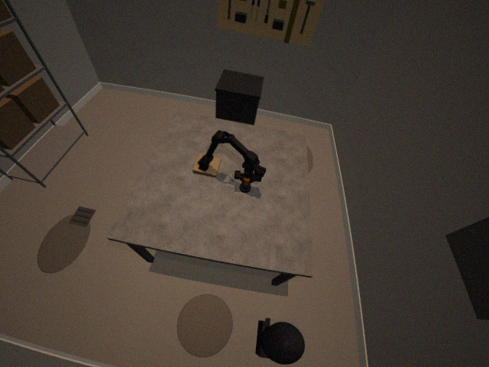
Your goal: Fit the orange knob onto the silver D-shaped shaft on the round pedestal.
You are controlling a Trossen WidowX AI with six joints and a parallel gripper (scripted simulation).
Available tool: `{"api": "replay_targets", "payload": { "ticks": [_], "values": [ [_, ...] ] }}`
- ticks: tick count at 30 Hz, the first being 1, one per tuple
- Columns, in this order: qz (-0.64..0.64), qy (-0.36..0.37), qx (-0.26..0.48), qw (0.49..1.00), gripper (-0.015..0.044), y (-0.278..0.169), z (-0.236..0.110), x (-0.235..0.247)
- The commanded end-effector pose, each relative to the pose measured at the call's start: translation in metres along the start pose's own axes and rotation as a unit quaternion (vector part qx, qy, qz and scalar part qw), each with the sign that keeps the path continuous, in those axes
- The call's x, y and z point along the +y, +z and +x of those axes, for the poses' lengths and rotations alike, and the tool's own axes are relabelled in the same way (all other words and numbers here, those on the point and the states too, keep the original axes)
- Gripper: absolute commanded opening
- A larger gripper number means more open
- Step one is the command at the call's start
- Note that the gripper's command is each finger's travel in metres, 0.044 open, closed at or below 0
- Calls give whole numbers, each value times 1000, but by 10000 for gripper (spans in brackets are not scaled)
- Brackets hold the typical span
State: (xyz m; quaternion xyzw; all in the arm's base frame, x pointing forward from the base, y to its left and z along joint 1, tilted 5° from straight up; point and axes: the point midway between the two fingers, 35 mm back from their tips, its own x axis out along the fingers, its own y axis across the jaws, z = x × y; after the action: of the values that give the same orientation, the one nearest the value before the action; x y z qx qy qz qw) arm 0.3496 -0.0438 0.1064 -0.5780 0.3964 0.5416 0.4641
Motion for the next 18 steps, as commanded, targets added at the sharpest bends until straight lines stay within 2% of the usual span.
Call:
{"api": "replay_targets", "payload": {
  "ticks": [1,4,18],
  "values": [
    [-49,-2,0,999,0,0,-2,-1],
    [-91,-2,0,996,0,0,-1,-2],
    [-91,-2,0,996,0,1,3,0]
  ]
}}
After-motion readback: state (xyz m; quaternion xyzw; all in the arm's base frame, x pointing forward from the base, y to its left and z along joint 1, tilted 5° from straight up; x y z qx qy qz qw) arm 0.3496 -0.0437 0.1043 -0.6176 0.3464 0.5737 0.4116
